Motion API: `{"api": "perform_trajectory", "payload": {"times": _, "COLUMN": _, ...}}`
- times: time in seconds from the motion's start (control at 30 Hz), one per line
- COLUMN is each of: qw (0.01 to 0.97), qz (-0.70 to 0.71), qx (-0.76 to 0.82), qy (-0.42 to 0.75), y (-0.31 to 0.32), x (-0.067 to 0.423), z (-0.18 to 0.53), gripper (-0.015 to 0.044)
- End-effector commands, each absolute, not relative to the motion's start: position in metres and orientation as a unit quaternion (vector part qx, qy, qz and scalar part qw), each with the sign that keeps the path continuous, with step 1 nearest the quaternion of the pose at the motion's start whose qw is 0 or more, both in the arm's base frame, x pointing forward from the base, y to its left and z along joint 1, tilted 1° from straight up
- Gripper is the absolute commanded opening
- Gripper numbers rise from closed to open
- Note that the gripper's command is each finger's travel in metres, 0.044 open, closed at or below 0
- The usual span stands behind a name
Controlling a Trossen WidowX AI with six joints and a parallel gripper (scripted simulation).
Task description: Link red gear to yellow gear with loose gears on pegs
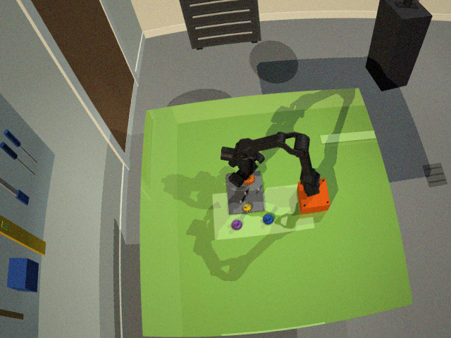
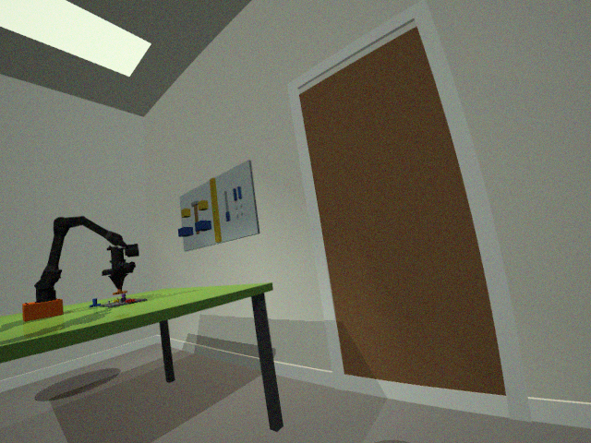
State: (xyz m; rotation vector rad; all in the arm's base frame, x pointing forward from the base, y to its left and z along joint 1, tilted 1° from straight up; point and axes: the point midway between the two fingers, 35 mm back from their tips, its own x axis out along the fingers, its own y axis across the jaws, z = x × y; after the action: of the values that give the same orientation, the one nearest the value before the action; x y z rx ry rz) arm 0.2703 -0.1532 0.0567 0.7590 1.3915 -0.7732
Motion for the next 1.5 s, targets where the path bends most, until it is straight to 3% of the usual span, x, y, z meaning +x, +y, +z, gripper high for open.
{"api": "perform_trajectory", "payload": {"times": 0.0, "qw": 0.642, "qz": -0.326, "qx": 0.317, "qy": 0.617, "y": -0.153, "x": 0.269, "z": 0.051, "gripper": 0.0}}
{"api": "perform_trajectory", "payload": {"times": 0.97, "qw": 0.598, "qz": -0.399, "qx": 0.394, "qy": 0.572, "y": -0.155, "x": 0.27, "z": 0.017, "gripper": 0.0}}
{"api": "perform_trajectory", "payload": {"times": 1.47, "qw": 0.636, "qz": -0.336, "qx": 0.328, "qy": 0.612, "y": -0.154, "x": 0.27, "z": 0.017, "gripper": 0.0}}
